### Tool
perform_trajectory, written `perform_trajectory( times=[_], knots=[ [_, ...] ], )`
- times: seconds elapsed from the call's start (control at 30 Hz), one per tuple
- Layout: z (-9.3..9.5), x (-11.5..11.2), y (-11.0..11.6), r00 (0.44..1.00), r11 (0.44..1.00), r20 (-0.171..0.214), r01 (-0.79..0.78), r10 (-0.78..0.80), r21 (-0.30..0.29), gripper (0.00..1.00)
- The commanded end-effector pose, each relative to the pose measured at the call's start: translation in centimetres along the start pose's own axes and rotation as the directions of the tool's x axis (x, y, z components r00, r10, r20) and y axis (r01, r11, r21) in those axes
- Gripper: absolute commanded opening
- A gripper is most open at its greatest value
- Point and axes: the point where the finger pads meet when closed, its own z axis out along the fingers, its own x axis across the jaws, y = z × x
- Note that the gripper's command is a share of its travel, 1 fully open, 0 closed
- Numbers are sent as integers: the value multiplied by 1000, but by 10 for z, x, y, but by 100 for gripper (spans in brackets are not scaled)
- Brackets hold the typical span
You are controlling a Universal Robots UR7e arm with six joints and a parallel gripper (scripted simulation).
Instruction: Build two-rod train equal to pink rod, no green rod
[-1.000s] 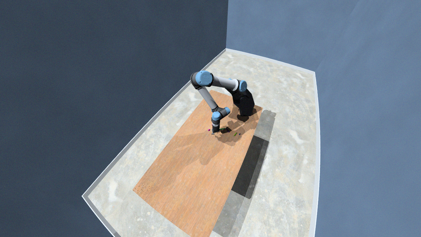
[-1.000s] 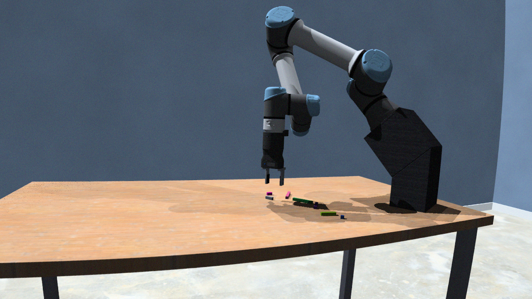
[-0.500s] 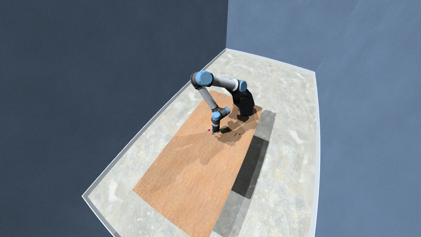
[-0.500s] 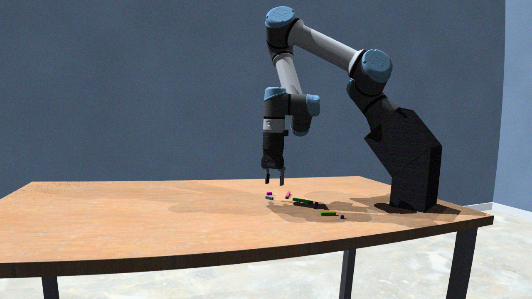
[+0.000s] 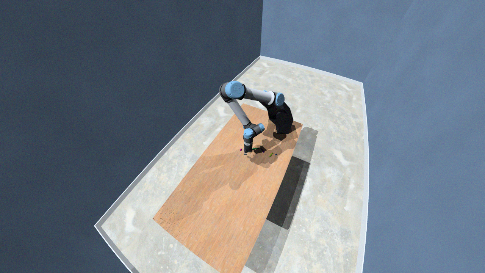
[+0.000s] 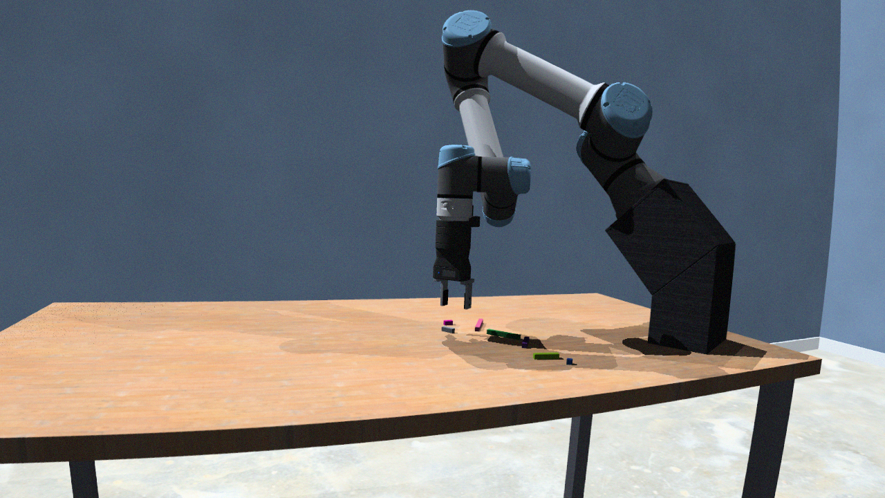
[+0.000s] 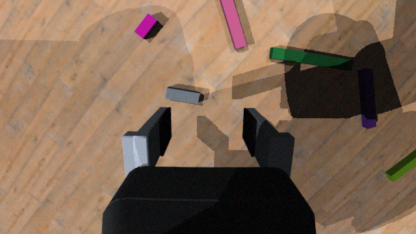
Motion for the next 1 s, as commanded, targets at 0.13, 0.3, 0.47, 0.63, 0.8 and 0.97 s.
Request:
perform_trajectory(
  times=[0.13,0.3,0.47,0.63,0.8,0.97],
  knots=[
    [1,-22,-19,962,962,0,-273,273,-1,100],
    [1,-28,-25,935,935,0,-354,354,-1,100],
    [0,-42,-37,857,857,1,-516,516,-1,100],
    [0,-52,-47,776,776,3,-630,630,-3,100],
    [-1,-55,-50,749,749,3,-663,663,-3,100],
    [-1,-55,-50,749,749,3,-663,663,-3,100]
  ],
)
